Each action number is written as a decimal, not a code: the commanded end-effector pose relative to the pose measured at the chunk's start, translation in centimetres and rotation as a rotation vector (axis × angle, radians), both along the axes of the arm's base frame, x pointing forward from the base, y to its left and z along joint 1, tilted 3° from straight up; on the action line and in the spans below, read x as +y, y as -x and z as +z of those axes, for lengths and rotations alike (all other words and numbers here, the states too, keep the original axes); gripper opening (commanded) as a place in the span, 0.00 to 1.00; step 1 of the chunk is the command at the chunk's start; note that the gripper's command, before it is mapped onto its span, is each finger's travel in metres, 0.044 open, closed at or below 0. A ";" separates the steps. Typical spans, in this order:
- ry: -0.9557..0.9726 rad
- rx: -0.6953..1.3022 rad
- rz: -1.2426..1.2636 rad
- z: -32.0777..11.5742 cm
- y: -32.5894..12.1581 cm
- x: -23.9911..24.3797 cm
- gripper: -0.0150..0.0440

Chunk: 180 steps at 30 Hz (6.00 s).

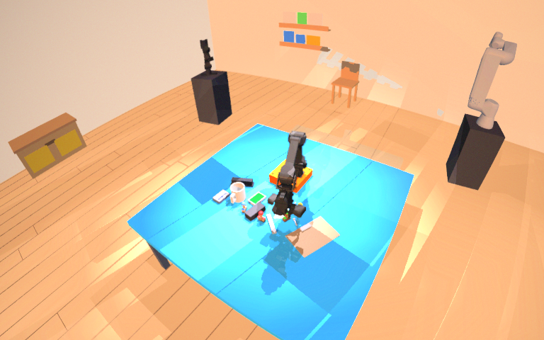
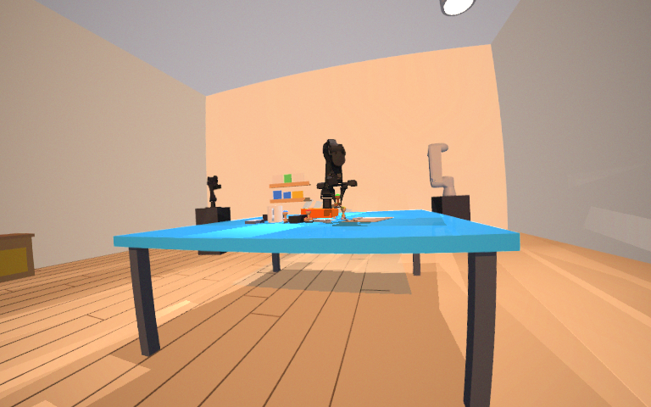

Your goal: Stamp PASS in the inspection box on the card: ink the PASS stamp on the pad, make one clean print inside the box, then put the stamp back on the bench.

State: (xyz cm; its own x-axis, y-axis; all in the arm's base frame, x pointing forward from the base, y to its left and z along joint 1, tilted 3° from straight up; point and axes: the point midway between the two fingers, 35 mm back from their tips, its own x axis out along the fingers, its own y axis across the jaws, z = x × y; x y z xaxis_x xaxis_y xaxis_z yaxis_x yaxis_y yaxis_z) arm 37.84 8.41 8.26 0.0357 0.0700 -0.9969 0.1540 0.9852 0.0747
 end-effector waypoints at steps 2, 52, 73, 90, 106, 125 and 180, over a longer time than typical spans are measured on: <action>-0.005 0.000 0.006 0.3 0.1 0.0 0.25; 0.019 0.011 0.005 -0.9 12.0 -23.9 0.25; 0.018 0.011 0.003 -2.1 11.9 -23.9 0.25; 0.018 0.011 0.001 -3.2 11.9 -23.9 0.25; 0.017 0.011 -0.001 -4.3 11.9 -23.8 0.25; 0.017 0.010 0.000 -5.5 11.9 -23.8 0.25; 0.016 0.010 0.002 -6.8 11.9 -23.7 0.25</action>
State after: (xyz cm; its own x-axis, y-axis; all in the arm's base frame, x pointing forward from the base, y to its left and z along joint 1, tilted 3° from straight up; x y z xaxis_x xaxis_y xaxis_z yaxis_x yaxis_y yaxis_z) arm 25.87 -15.27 1.60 0.0258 0.0540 -0.9982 0.1521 0.9867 0.0573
